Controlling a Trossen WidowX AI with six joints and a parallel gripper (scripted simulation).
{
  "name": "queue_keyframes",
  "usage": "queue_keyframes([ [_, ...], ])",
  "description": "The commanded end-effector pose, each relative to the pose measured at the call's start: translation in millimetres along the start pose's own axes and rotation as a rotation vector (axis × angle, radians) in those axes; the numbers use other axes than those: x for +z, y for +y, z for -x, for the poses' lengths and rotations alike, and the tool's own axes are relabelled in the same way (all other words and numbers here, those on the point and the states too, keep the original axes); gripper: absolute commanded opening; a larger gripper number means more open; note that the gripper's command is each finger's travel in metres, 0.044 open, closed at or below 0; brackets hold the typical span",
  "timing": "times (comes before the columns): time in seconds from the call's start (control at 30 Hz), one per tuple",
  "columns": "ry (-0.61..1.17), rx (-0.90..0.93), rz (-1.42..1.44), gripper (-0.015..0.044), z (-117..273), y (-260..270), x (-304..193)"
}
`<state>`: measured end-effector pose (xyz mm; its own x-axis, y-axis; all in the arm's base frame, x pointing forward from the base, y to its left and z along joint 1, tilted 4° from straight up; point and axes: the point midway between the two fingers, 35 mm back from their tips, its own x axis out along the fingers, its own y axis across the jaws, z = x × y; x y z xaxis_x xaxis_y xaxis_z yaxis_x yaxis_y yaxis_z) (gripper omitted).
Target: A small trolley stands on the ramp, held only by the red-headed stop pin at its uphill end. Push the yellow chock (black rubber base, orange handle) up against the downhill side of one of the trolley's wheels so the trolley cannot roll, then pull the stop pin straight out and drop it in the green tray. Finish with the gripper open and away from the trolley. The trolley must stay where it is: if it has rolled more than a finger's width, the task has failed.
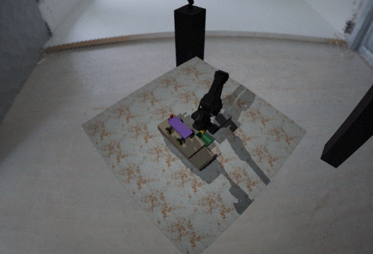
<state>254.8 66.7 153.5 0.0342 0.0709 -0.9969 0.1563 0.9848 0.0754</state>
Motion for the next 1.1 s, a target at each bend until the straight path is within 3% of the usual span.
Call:
queue_keyframes([
  [0.0,0.002,0.004,-0.003,0.0,-2,17,4],
  [0.37,0.002,-0.098,-0.004,0.0,-3,34,6],
  [1.07,0.0,-0.101,-0.004,0.0,-13,36,35],
])
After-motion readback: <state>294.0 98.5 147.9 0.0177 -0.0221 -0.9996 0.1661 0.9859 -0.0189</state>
